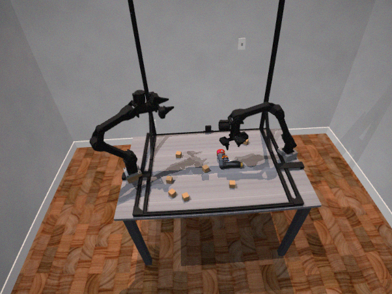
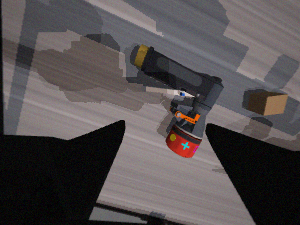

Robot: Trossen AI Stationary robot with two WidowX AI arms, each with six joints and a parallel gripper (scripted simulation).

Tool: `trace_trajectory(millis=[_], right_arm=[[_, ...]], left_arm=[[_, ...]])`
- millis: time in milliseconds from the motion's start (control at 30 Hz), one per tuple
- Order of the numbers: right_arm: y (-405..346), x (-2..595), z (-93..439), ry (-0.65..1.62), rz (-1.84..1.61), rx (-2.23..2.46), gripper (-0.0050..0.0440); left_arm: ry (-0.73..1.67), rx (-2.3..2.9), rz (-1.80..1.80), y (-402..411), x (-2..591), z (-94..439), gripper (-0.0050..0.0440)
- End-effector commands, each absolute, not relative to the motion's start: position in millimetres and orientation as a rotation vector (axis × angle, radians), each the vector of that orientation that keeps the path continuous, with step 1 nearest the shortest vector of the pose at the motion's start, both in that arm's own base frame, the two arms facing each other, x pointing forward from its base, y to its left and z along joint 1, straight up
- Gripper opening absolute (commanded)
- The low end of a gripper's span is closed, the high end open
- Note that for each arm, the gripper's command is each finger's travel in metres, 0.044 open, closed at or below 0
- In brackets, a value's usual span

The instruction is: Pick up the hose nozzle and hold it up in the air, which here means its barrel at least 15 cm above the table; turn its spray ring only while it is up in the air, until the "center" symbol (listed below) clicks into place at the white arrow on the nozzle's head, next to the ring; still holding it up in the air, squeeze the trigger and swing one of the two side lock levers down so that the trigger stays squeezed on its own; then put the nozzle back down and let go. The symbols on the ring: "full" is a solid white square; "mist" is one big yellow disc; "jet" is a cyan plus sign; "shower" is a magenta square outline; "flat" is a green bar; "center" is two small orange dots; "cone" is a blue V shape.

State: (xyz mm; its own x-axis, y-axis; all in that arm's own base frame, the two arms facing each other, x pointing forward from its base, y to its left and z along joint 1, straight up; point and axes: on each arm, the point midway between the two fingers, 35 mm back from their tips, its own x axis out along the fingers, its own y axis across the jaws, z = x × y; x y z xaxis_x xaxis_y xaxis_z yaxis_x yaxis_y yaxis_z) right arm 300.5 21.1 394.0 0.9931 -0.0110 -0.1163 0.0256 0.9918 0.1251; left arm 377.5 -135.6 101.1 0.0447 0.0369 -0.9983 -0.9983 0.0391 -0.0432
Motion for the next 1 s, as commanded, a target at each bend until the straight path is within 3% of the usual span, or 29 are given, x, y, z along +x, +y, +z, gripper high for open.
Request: trace_trajectory(millis=[0,967], right_arm=[[23,297,393,0.099,-0.017,0.106,0.0400],[37,275,401,-0.024,-0.001,0.016,0.0400]], left_arm=[[1.116,-1.267,1.260,-131,379,98,0.0400],[0.605,-1.855,1.849,-97,388,91,0.0400]])
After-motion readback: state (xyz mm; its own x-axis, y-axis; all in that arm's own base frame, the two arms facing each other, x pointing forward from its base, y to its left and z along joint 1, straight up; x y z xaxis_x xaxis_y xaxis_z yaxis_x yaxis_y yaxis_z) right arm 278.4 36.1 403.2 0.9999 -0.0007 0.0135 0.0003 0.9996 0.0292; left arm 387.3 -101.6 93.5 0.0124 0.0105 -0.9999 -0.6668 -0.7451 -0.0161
